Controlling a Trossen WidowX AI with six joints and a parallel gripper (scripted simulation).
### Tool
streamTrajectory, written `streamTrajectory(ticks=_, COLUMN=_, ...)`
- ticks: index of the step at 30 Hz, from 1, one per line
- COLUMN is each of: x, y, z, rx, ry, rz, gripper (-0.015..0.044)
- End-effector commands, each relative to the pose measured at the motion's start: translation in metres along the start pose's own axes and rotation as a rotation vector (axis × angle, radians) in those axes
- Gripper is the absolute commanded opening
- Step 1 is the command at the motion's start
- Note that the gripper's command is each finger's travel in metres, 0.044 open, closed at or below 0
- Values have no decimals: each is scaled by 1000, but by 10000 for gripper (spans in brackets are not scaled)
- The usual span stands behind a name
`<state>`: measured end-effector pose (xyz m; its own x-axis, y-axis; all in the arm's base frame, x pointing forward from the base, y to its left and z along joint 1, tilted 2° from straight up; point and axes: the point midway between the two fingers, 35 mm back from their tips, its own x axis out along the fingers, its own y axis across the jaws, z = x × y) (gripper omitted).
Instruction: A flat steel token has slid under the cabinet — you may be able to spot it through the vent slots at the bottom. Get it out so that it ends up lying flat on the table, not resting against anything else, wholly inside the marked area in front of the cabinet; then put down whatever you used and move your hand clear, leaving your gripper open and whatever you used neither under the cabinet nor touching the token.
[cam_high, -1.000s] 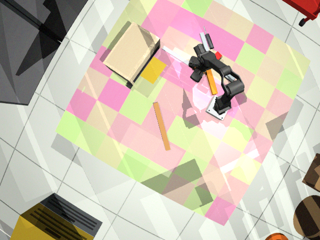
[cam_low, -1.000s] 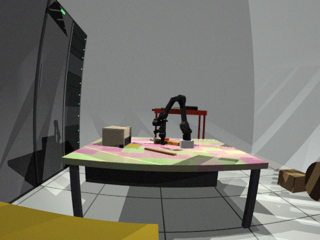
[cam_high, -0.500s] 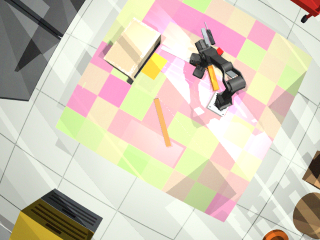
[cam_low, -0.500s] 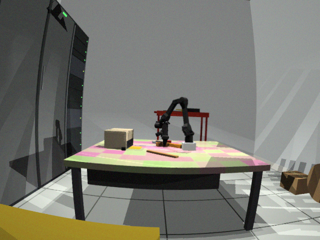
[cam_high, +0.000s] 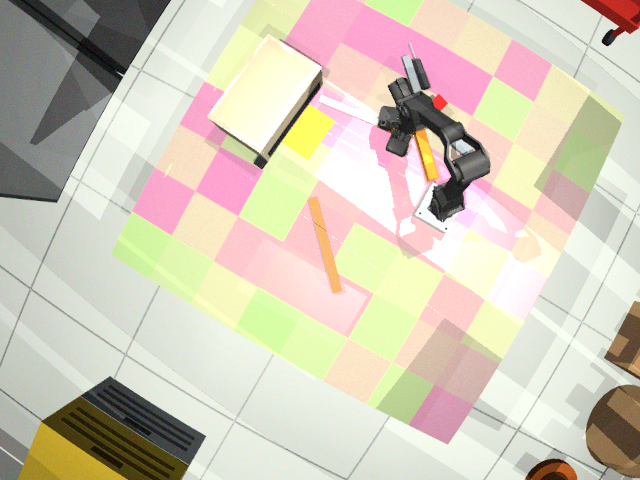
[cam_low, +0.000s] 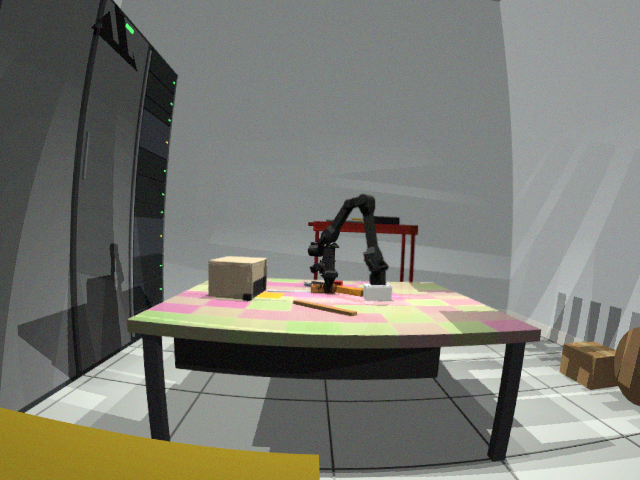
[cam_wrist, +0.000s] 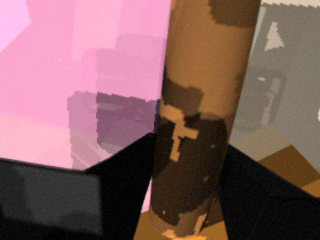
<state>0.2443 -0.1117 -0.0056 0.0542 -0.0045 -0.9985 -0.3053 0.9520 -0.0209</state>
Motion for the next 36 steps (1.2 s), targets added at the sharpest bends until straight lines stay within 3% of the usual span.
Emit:
streamTrajectory(ticks=1, x=-1, y=0, z=9, rx=-1, ry=-5, rz=-3, gripper=0)
streamTrajectory(ticks=6, x=-2, y=1, z=16, rx=1, ry=-6, rz=-3, gripper=0)
streamTrajectory(ticks=14, x=0, y=1, z=11, rx=-2, ry=-2, rz=0, gripper=200)
streamTrajectory(ticks=20, x=0, y=1, z=11, rx=-2, ry=-2, rz=0, gripper=200)
streamTrajectory(ticks=23, x=0, y=1, z=11, rx=-2, ry=-5, rz=-3, gripper=270)
streamTrajectory(ticks=36, x=3, y=2, z=10, rx=-2, ry=-5, rz=-3, gripper=270)
